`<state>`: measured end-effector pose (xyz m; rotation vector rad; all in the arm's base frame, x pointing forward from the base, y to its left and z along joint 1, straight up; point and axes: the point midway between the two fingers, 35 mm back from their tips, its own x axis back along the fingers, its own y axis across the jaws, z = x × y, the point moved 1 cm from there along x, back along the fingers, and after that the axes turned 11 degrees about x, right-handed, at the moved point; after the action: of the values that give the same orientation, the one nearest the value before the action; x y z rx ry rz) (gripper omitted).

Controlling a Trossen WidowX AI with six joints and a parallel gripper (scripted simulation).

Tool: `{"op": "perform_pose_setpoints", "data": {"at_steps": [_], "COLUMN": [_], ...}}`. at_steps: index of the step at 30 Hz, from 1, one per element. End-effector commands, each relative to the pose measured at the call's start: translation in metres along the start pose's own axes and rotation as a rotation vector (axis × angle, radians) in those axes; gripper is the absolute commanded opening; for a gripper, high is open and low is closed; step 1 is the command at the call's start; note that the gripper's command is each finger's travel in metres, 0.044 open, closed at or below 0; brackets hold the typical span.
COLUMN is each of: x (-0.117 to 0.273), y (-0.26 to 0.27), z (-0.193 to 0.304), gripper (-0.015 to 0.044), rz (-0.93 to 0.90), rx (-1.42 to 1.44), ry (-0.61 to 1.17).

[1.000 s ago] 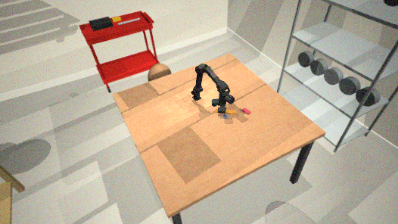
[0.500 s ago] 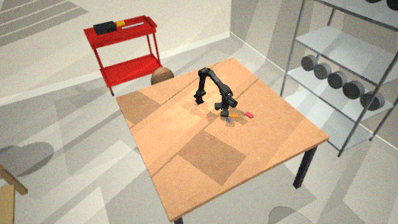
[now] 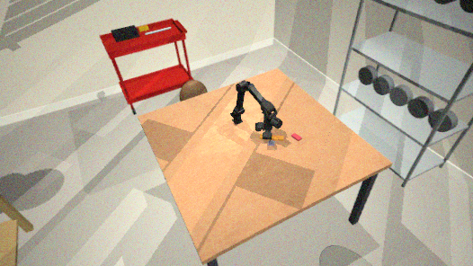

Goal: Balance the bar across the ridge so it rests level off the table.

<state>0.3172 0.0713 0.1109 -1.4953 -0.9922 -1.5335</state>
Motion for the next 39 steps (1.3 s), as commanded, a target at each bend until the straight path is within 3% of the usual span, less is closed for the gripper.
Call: {"op": "perform_pose_setpoints", "data": {"at_steps": [1,39], "x": [-0.0004,-0.0036], "y": [0.0001,0.0001], "z": [0.0007,0.0008], "gripper": [0.0000,0.0000], "rz": [0.000,0.000], "rx": [-0.005,-0.005], "ry": [0.004,0.004]}}
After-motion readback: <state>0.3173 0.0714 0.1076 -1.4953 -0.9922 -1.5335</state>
